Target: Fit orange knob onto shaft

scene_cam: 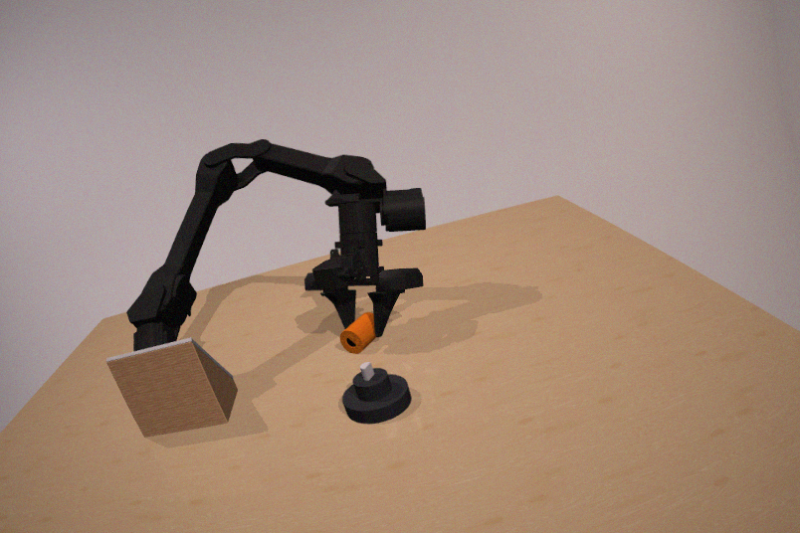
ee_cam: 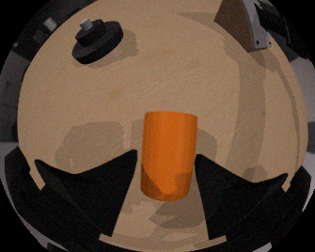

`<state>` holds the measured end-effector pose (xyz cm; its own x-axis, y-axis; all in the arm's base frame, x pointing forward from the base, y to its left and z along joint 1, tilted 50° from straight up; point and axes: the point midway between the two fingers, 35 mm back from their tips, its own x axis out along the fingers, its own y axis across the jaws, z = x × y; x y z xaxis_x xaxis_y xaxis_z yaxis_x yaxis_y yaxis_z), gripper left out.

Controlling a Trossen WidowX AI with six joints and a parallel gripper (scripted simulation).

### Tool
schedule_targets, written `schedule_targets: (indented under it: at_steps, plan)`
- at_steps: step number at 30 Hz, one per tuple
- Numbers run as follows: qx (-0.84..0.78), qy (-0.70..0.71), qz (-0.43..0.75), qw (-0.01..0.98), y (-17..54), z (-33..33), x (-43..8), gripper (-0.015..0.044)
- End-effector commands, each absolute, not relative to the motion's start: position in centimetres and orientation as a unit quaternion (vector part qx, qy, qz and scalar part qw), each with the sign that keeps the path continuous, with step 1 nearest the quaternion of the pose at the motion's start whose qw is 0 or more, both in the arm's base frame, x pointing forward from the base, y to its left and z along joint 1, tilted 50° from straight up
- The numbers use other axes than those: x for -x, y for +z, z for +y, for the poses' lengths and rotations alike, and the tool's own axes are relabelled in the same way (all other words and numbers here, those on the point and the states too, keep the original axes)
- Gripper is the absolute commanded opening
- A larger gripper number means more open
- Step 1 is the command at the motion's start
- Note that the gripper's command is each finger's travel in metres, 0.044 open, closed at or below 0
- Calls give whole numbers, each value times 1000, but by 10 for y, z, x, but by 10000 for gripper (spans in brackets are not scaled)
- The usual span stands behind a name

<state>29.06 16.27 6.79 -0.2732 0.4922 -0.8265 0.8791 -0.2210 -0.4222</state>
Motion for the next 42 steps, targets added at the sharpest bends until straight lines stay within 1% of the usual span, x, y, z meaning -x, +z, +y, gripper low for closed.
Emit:
schedule_targets:
  at_steps: [1, 2, 11, 18, 42]
  plan:
    - [-575, -531, 597, 179, 67, 163, -290, 240]
    - [-575, -531, 597, 179, 67, 163, -290, 240]
    - [-575, -531, 597, 179, 67, 163, -290, 180]
    - [-586, -517, 601, 167, 67, 160, -290, 179]
    - [-683, -379, 623, 35, 61, 134, -281, 179]
